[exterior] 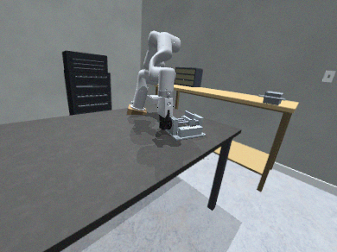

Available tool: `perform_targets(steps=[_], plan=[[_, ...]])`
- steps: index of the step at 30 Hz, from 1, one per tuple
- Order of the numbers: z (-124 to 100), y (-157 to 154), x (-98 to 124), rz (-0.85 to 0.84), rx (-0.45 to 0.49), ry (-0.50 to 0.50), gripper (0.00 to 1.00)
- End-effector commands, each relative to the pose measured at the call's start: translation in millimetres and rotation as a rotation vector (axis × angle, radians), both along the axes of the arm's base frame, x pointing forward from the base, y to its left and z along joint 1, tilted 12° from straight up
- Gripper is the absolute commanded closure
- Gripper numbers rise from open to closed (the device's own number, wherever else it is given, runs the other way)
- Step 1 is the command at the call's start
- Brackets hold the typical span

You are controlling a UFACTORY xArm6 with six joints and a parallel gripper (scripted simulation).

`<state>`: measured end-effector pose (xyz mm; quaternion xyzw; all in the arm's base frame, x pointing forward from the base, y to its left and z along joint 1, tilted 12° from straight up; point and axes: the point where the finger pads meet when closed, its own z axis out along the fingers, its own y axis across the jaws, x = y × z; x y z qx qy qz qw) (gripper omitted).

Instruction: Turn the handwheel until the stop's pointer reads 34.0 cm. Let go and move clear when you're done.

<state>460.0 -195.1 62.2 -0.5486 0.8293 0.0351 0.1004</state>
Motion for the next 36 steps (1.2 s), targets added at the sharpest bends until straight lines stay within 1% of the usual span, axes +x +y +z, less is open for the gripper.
perform_targets(steps=[1,10,18,28,36], plan=[[-11.9,4.2,-3.4,0.001,0.002,0.002,0.94],[-20.9,9.9,-12.1,0.001,0.002,0.002,0.94],[-24.1,15.1,-22.7,0.001,0.002,0.002,0.94],[-22.5,19.2,-33.4,0.001,0.002,0.002,0.94],[-16.5,21.8,-42.9,0.001,0.002,0.002,0.94]])
